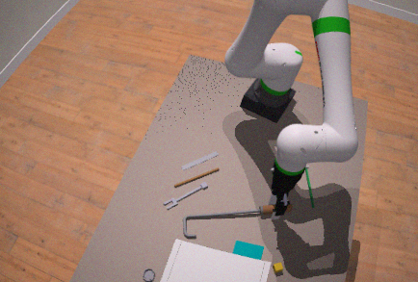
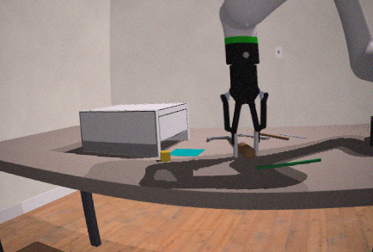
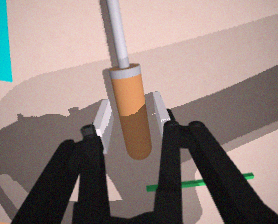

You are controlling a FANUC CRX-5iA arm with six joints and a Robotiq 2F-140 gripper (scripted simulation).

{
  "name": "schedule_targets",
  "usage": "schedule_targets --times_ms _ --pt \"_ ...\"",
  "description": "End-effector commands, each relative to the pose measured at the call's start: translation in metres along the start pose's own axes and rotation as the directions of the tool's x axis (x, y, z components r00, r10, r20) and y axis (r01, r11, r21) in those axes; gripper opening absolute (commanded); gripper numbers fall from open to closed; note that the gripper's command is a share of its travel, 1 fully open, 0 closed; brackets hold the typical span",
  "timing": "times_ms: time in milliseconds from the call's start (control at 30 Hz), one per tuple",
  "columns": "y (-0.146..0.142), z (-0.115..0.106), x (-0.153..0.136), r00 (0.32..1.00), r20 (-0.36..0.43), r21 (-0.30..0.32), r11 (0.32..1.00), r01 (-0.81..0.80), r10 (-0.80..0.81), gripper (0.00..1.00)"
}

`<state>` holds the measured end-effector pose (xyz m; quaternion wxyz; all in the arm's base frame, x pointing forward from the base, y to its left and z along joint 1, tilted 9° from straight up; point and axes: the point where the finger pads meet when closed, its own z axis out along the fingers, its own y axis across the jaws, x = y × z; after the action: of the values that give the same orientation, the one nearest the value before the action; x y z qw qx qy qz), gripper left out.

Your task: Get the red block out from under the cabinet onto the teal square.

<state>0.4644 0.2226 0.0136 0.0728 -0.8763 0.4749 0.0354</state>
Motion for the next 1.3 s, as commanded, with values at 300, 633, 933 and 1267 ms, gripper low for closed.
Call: schedule_targets --times_ms 300,633,933,1267 --pt "-0.0002 -0.0002 0.0001 1.000 0.000 0.000 1.000 0.000 0.000 0.00" --pt "-0.0002 -0.0002 0.0001 1.000 0.000 0.000 1.000 0.000 0.000 0.00" --pt "-0.0002 -0.0002 0.0001 1.000 0.000 0.000 1.000 0.000 0.000 0.00" --pt "-0.0002 -0.0007 0.0001 1.000 0.000 0.000 1.000 0.000 0.000 0.00"
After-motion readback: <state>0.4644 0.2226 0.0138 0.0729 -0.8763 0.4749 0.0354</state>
